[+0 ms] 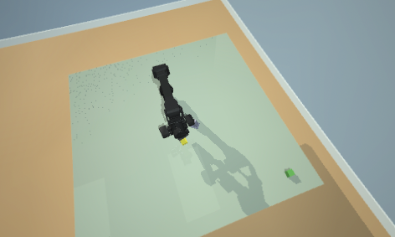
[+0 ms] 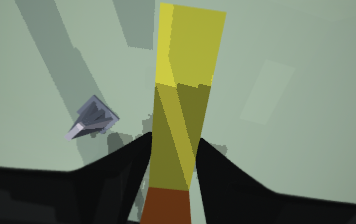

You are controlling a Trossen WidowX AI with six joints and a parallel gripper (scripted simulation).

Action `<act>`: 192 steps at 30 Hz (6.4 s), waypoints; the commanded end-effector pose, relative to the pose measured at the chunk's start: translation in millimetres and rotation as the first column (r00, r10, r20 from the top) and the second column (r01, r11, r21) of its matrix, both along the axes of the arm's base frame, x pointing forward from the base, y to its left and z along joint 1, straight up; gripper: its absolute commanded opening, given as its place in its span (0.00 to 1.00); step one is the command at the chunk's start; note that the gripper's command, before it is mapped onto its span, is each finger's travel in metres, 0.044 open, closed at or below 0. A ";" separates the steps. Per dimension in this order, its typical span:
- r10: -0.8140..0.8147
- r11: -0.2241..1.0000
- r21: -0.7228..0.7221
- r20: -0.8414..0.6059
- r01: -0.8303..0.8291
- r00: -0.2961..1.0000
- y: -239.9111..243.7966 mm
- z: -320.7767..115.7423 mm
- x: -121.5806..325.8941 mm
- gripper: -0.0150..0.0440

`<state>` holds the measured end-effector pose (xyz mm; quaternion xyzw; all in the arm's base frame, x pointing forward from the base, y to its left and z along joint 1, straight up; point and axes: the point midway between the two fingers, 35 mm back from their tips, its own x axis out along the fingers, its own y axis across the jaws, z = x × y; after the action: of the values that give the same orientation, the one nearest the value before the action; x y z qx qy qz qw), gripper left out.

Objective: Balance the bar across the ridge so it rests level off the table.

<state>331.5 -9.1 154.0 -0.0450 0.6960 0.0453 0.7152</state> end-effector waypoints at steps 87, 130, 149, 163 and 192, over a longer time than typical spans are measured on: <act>0.726 0.687 -0.013 0.000 -0.726 0.687 141.6 -39.3 -35.2 0.25; 0.726 0.687 -0.013 0.000 -0.726 0.687 141.5 -42.9 -35.2 0.25; 0.726 0.687 -0.013 0.000 -0.726 0.687 141.5 -44.6 -35.2 0.25; 0.726 0.687 -0.013 0.000 -0.726 0.687 141.4 -45.7 -35.3 0.25; 0.726 0.687 -0.013 0.000 -0.726 0.687 141.4 -48.1 -35.4 0.25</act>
<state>296.2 132.4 107.7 -0.3217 0.6193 0.3208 0.6403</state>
